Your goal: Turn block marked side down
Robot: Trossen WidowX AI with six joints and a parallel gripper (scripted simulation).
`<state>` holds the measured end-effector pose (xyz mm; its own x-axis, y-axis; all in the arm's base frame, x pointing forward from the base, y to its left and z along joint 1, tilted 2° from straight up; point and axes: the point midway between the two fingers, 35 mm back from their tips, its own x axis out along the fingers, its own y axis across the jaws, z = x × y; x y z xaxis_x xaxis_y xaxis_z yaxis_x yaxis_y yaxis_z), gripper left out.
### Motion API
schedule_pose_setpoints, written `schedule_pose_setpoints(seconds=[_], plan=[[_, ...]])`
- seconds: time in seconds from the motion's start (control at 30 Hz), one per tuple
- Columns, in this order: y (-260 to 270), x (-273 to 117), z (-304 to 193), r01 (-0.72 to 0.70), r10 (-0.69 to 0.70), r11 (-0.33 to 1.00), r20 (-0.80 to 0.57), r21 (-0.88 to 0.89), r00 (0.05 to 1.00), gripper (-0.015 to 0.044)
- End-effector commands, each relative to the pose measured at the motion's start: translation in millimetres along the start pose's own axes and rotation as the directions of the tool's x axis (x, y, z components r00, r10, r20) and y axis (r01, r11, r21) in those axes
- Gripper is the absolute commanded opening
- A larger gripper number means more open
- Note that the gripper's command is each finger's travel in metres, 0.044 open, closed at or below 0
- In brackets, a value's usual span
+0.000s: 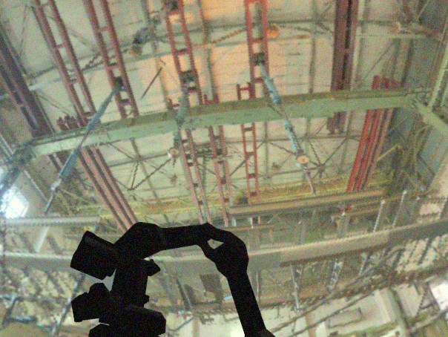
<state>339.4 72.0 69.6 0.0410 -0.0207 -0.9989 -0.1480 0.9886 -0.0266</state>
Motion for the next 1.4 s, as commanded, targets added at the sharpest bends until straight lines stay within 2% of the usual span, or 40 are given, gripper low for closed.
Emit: schedule_pose_setpoints(seconds=[0.0,1.07,1.27,1.37], plan=[[1,12,-5,-0.002,0.002,1.000,-0.022,-0.003,1.000,0.0440],[1,44,-6,-0.002,0.002,1.000,-0.022,-0.003,1.000,0.0440],[1,44,-6,-0.002,0.002,1.000,-0.022,-0.003,1.000,0.0282],[1,44,-6,-0.002,0.002,1.000,-0.022,-0.003,1.000,0.0262]])
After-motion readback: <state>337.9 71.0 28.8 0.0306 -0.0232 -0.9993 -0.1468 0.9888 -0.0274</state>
